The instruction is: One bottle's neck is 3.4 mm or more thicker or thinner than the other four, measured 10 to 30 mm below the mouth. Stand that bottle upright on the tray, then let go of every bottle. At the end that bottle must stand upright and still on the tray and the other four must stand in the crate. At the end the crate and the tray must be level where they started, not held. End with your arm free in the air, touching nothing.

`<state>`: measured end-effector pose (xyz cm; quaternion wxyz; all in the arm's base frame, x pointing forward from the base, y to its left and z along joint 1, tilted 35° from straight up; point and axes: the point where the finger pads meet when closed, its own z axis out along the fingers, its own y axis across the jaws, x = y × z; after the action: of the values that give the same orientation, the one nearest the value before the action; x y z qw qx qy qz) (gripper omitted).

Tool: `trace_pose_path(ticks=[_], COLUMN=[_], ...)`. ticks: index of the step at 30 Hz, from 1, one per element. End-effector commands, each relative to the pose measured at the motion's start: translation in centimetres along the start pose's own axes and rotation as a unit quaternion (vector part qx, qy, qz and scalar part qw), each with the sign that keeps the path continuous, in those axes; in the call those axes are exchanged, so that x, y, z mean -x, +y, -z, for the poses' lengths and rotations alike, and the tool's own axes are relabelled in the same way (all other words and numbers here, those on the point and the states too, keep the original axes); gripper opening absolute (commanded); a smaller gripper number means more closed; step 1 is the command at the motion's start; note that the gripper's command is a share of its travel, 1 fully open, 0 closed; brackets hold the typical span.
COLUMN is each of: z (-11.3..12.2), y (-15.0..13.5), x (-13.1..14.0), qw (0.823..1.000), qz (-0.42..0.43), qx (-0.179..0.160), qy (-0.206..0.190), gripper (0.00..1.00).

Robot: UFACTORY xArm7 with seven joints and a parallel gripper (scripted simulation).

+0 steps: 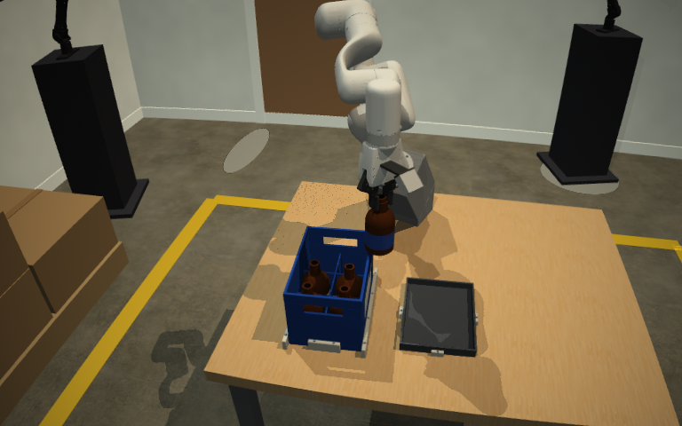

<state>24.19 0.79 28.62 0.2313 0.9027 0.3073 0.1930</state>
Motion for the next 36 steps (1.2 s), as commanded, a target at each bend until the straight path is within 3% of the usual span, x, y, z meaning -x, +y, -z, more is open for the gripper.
trace_pose_path(ticks=[1, 36], z=[0.1, 0.1], y=[-0.4, -4.0], x=[-0.9, -7.1], qw=[1.000, 1.000], qz=[0.000, 0.000], qx=[0.001, 0.001], qy=[0.001, 0.001], gripper=[0.00, 0.00])
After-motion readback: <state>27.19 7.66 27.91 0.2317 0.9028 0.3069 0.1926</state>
